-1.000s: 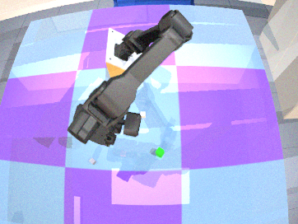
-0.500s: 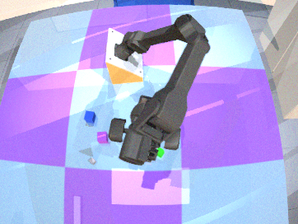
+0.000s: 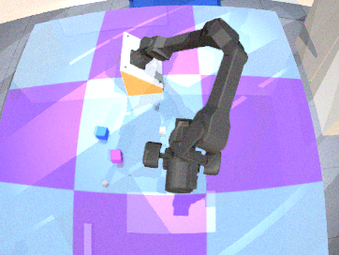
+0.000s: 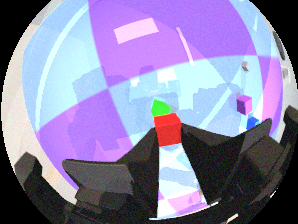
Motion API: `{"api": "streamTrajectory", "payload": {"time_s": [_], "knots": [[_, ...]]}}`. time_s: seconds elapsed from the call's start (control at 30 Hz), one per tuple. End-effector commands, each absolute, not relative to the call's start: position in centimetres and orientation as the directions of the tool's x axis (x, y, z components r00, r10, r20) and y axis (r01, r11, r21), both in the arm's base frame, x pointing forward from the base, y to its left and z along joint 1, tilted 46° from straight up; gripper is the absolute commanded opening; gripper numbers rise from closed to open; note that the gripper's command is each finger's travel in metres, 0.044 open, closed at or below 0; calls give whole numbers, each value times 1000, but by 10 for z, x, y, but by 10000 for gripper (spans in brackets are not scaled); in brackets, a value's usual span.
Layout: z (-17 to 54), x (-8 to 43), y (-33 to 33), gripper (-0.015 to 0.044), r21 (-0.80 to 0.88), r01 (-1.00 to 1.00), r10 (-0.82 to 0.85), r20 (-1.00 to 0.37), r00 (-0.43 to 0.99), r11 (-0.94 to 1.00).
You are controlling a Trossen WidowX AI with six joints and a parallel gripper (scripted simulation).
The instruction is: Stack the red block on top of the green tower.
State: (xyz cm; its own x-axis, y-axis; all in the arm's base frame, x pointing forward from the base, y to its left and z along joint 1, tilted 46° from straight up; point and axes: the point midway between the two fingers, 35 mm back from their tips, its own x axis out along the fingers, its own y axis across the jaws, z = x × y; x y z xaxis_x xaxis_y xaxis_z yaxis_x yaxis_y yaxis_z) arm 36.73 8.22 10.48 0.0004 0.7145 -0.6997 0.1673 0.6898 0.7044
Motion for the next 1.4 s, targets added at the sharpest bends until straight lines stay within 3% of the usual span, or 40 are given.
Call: {"api": "streamTrajectory", "payload": {"time_s": [0.0,1.37], "knots": [[96,365,92,0,707,171,718,-696,-1,686],[71,362,116,0,709,171,720,-694,-1,684]]}}
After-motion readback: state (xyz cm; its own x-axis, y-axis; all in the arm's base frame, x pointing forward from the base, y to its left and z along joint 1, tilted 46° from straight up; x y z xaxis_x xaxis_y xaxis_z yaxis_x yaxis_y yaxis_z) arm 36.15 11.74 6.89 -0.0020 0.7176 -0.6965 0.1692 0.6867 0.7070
